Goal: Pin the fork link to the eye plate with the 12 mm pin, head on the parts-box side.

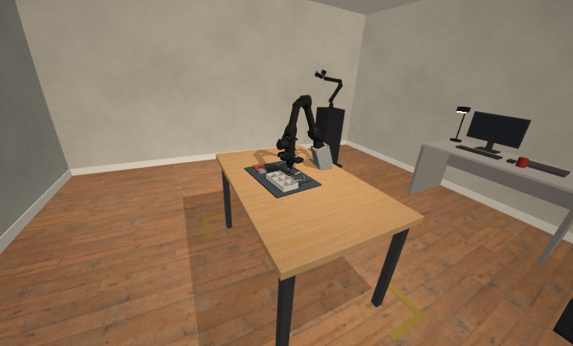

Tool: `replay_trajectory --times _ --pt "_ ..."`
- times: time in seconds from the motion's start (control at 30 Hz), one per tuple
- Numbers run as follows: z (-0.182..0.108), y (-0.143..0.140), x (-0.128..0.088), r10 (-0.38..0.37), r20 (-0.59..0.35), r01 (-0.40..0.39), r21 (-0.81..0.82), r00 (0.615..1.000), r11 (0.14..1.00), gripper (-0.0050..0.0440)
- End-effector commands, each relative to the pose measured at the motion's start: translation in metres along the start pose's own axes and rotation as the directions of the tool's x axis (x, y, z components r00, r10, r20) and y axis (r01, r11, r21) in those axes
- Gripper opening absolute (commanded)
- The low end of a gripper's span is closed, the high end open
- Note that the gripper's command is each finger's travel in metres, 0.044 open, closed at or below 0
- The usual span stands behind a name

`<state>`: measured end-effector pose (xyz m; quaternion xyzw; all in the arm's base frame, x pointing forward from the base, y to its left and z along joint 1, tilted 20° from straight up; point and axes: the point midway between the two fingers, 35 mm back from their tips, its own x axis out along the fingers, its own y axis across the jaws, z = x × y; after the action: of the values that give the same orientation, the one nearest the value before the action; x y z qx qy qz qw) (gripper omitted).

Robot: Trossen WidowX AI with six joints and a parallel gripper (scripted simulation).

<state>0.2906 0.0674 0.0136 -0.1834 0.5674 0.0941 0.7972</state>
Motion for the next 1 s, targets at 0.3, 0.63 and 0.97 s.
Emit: replay_trajectory --times 0.3,0.63,0.97 --pt "0.0097 -0.0022 -0.0092 -0.007 0.04 0.007 0.01 0.999 1.0 -0.005" --pt "0.0097 -0.0022 -0.0092 -0.007 0.04 0.007 0.01 0.999 1.0 -0.005" --pt "0.0109 -0.0066 -0.0075 -0.002 0.034 -0.001 0.095 0.999 0.996 -0.005"
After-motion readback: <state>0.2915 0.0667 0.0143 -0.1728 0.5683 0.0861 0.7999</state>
